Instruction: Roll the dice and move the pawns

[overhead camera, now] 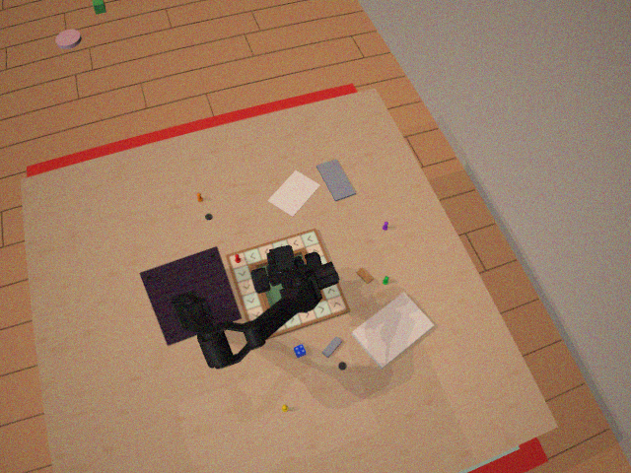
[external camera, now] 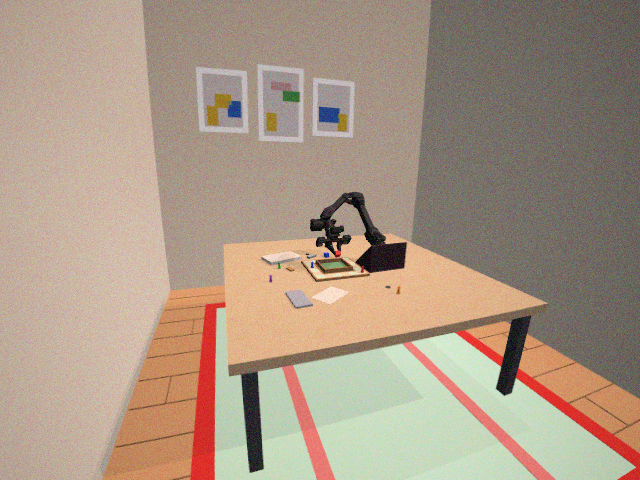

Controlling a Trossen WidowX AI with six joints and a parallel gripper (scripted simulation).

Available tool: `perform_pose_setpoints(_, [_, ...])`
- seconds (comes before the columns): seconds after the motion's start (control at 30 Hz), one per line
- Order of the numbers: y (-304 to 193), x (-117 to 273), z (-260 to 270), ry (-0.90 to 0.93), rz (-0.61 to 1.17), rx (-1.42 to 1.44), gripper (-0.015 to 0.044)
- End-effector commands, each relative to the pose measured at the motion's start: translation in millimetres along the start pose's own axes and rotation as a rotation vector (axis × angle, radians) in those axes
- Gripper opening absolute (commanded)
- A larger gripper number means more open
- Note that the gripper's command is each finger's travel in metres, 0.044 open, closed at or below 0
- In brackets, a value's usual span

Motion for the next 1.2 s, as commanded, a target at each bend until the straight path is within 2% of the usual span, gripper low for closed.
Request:
perform_pose_setpoints(0.0, [4, 25, -4, -0.01, -0.024, 0.009, 0.0])
perform_pose_setpoints(0.13, [8, 47, -7, -0.01, -0.024, 0.009, 0.0])
perform_pose_setpoints(0.87, [7, 45, -5, -0.009, -0.02, 0.006, 0.0])
perform_pose_setpoints(1.17, [10, 47, -5, -0.009, -0.02, 0.007, 0.0236])
Point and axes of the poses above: the point midway between the two fingers, 35 mm back from their tips, its own x axis back along the fingers, its own z axis across the jaws, y = z × x, the point moved 10 cm from there along x, back along the fingers
